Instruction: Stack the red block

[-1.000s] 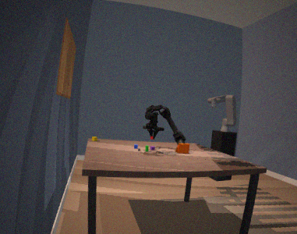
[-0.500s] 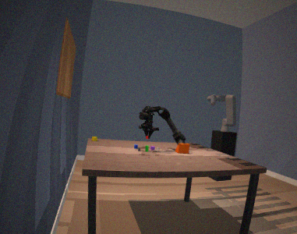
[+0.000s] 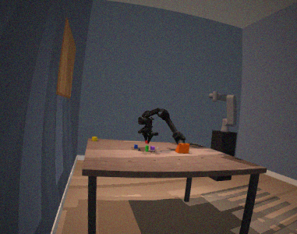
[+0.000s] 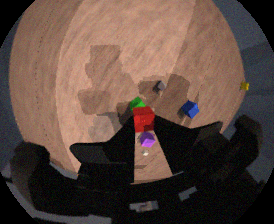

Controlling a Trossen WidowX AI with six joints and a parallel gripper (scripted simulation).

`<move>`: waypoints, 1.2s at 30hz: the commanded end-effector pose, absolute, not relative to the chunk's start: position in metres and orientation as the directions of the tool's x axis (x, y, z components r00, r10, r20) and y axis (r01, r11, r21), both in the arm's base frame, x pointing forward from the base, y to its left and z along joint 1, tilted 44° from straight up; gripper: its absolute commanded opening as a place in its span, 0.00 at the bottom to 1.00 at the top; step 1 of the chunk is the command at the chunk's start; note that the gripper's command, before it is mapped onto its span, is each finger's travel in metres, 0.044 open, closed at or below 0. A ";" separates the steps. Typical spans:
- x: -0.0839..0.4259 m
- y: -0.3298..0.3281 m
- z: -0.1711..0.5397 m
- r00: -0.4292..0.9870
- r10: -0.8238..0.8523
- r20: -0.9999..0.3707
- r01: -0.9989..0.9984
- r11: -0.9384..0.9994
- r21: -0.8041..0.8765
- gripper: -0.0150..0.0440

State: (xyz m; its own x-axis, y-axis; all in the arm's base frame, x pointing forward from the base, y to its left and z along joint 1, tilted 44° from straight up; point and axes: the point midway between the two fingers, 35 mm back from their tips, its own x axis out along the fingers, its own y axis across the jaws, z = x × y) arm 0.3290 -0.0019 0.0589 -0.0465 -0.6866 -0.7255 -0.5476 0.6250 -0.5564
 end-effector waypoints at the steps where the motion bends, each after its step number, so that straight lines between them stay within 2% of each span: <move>1: 0.328 -0.016 0.048 -0.048 -0.691 -0.722 -0.550 0.622 -0.558 0.25; 29: 0.328 -0.018 0.047 -0.048 -0.691 -0.721 -0.550 0.622 -0.558 0.25; 36: 0.327 -0.018 0.046 -0.052 -0.688 -0.723 -0.548 0.625 -0.556 0.57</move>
